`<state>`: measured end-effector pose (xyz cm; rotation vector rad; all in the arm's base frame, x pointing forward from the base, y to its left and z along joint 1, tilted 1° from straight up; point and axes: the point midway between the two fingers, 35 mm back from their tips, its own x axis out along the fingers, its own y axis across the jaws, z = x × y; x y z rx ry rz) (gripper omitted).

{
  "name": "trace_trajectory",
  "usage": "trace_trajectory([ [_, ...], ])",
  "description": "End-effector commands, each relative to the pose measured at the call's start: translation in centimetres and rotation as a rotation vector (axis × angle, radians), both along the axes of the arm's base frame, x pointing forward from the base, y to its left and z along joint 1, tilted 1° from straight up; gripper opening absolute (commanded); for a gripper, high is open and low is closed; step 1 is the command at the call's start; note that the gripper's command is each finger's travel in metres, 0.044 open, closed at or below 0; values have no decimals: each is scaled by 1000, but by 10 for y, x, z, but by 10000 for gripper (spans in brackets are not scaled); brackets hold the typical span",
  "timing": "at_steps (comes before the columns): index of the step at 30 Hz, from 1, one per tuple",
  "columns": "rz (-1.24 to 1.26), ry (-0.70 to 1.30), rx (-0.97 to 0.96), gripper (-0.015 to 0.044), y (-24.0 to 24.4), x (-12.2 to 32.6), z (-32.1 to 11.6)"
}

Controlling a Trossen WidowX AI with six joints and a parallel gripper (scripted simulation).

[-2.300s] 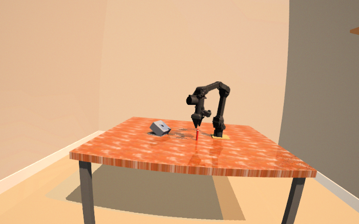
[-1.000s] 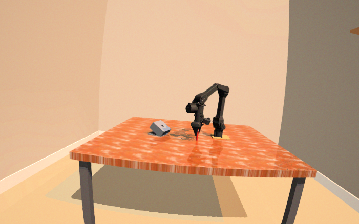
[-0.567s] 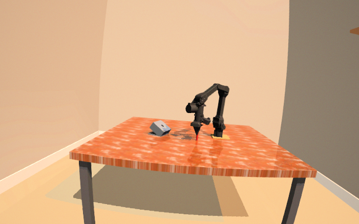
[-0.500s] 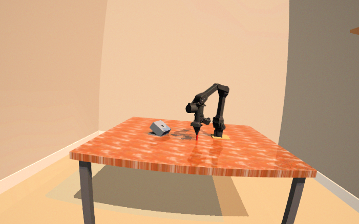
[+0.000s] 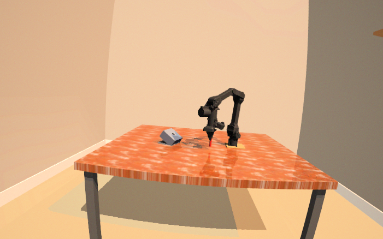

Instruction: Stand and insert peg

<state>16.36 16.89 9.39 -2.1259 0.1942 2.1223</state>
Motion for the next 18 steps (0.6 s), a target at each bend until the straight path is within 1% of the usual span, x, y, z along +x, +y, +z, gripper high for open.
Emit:
trace_trajectory([
  [1, 3, -5, 8, 0, 1, 1, 16],
  [13, 5, -4, 9, 0, 0, 1, 55],
  [18, -9, -14, 10, 0, 0, 5, 57],
])
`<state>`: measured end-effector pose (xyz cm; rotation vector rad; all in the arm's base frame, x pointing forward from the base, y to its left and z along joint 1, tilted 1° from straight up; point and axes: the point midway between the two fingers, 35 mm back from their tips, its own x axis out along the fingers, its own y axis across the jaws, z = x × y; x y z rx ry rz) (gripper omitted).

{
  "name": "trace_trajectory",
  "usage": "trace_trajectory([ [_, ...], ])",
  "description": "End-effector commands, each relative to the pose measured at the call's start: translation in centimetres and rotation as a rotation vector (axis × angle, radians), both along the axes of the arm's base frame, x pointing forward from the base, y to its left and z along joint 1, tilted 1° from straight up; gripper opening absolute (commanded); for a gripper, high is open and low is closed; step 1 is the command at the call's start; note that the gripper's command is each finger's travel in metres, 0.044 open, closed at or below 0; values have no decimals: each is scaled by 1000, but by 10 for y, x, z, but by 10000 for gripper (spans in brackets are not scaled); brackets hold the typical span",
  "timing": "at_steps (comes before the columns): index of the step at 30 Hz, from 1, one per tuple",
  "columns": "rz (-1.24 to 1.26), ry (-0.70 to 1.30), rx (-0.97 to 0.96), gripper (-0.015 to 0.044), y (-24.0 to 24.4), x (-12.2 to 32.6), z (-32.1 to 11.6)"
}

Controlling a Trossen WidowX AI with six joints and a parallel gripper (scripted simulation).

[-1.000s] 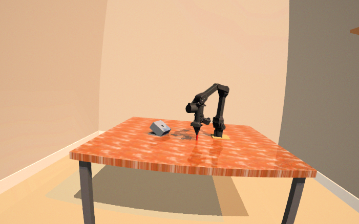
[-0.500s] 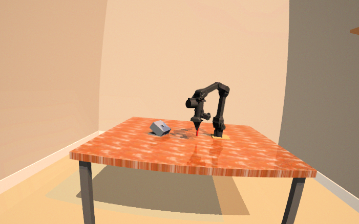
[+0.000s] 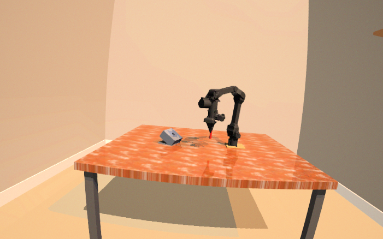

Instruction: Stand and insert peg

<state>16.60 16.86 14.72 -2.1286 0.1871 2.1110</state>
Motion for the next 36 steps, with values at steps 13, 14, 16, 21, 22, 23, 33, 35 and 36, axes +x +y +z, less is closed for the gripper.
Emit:
trace_trajectory([
  [13, -179, -134, 17, 0, -1, 42, 11],
  [14, -193, -144, 19, 0, -1, 45, 11],
  [16, -222, -165, 22, 0, -2, 52, 13],
  [21, -293, -216, 30, 0, -4, 68, 16],
  [22, -308, -226, 31, 0, -5, 71, 17],
  [23, -322, -237, 33, 0, -5, 74, 18],
  [33, -469, -339, 53, 0, -12, 106, 27],
  [35, -499, -360, 57, 0, -14, 112, 29],
  [36, -514, -370, 60, 0, -15, 115, 30],
])
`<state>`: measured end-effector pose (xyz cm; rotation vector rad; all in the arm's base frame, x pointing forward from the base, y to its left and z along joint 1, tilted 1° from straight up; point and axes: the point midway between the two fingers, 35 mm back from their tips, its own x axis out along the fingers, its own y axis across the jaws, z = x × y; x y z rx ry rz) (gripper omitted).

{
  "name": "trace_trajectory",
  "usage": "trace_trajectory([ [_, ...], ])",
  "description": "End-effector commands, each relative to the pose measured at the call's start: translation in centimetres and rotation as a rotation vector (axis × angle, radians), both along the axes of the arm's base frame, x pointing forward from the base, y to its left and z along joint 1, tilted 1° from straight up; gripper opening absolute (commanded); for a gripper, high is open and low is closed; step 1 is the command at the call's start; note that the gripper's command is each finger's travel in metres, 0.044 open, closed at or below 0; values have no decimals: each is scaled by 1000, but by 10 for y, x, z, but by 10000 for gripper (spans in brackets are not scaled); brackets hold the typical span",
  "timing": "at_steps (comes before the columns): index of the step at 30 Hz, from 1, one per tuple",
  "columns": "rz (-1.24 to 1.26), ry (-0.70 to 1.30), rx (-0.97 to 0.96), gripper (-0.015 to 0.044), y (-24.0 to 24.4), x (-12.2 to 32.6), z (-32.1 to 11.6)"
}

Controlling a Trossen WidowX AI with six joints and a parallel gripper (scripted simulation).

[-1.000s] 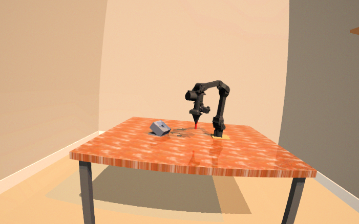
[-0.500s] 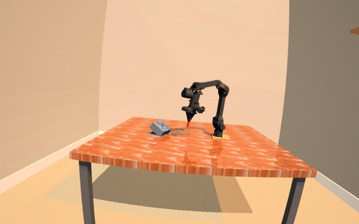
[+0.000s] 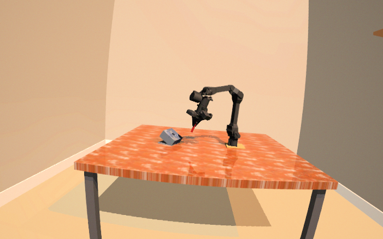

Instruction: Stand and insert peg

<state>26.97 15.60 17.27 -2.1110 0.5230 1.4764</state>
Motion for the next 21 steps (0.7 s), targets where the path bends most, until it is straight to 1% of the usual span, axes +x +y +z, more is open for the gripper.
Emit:
trace_trajectory([
  [1, -66, -51, 11, 0, -4, 15, 6],
  [19, -335, -242, 60, 0, -27, 68, 28],
  [21, -336, -243, 60, 0, -27, 68, 27],
])
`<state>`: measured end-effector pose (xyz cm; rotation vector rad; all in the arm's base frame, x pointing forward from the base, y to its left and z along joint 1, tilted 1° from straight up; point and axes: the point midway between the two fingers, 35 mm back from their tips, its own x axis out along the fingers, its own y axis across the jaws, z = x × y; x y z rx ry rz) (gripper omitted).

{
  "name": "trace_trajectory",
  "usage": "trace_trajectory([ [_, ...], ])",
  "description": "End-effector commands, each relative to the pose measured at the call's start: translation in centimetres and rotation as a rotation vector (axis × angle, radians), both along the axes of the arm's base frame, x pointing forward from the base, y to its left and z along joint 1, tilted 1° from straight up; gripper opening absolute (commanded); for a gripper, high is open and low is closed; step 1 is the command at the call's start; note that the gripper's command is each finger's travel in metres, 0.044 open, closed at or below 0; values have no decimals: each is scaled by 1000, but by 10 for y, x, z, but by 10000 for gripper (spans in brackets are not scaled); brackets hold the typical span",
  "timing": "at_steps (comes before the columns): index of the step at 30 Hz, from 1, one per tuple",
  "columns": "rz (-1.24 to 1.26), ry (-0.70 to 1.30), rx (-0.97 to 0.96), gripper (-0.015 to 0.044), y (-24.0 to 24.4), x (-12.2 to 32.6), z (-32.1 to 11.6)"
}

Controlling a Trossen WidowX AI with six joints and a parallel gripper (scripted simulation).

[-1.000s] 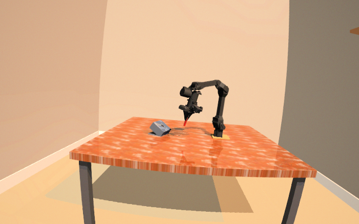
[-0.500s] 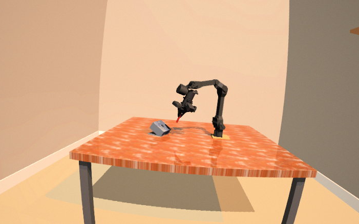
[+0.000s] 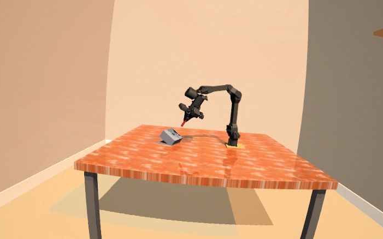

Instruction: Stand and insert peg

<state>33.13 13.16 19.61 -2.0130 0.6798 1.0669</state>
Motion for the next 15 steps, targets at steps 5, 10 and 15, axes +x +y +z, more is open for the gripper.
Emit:
trace_trajectory([
  [5, -34, -29, 8, 0, -4, 13, -4],
  [10, -39, -33, 8, 0, -6, 21, -14],
  [15, -44, -37, 9, 0, -8, 29, -23],
])
